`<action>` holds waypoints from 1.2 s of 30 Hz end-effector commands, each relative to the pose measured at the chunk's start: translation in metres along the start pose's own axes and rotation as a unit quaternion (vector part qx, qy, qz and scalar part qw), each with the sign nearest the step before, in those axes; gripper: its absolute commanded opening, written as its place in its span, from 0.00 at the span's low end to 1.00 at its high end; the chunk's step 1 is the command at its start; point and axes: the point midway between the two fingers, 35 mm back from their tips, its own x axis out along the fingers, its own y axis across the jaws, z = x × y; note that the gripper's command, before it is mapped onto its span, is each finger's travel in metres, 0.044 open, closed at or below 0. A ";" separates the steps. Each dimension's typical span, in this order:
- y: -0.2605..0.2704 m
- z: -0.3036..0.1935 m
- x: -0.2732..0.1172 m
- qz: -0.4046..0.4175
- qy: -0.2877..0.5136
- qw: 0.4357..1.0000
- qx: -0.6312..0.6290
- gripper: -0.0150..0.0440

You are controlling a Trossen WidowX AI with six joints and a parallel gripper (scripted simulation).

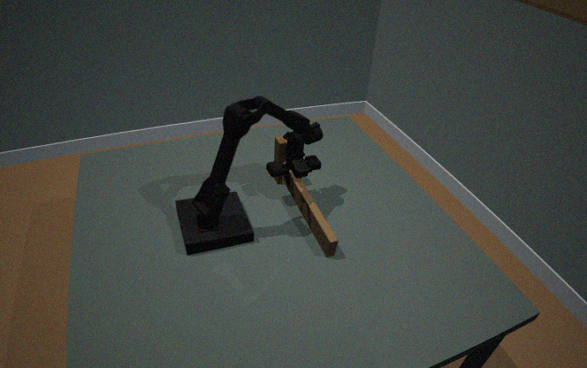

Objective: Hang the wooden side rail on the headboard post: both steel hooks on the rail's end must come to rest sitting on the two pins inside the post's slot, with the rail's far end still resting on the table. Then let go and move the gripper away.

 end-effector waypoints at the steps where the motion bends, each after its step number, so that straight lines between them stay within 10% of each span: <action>1: 0.001 -0.001 -0.001 0.003 0.003 1.000 -0.001 0.25; 36: 0.001 -0.001 0.005 0.003 0.003 1.000 -0.001 0.25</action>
